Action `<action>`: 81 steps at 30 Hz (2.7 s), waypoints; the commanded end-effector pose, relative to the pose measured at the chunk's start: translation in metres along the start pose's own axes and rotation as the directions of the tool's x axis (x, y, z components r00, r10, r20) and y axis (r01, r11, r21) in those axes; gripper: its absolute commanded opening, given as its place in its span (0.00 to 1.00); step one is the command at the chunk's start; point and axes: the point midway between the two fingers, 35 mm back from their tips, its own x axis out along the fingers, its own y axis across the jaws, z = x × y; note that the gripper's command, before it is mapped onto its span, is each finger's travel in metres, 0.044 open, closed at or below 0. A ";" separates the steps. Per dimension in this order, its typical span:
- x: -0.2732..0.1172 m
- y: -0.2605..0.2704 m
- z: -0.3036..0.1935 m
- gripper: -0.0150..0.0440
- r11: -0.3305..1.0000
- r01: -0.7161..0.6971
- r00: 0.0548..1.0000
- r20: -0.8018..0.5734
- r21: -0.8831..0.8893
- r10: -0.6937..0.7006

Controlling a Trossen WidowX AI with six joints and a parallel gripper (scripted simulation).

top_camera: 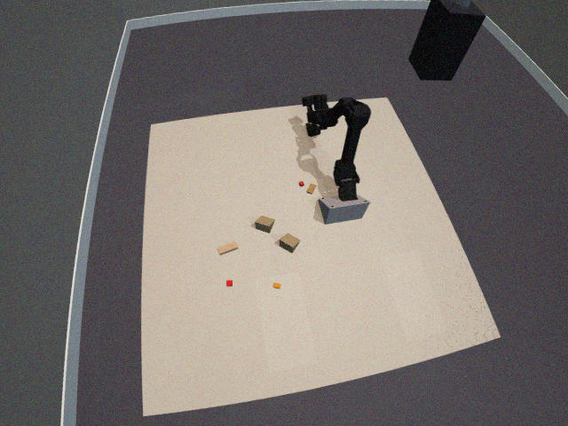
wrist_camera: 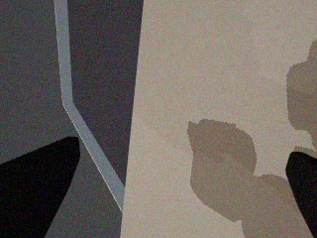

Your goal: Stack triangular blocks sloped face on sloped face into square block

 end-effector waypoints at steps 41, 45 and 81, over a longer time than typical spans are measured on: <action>-0.305 -0.190 -0.423 1.00 -0.297 -0.931 0.322 -0.092 -0.212 -0.942; -0.355 -0.204 -0.422 1.00 -0.412 -0.893 0.423 0.025 0.182 -0.906; -0.412 -0.235 -0.411 1.00 -0.383 -0.553 0.646 0.091 0.740 -0.758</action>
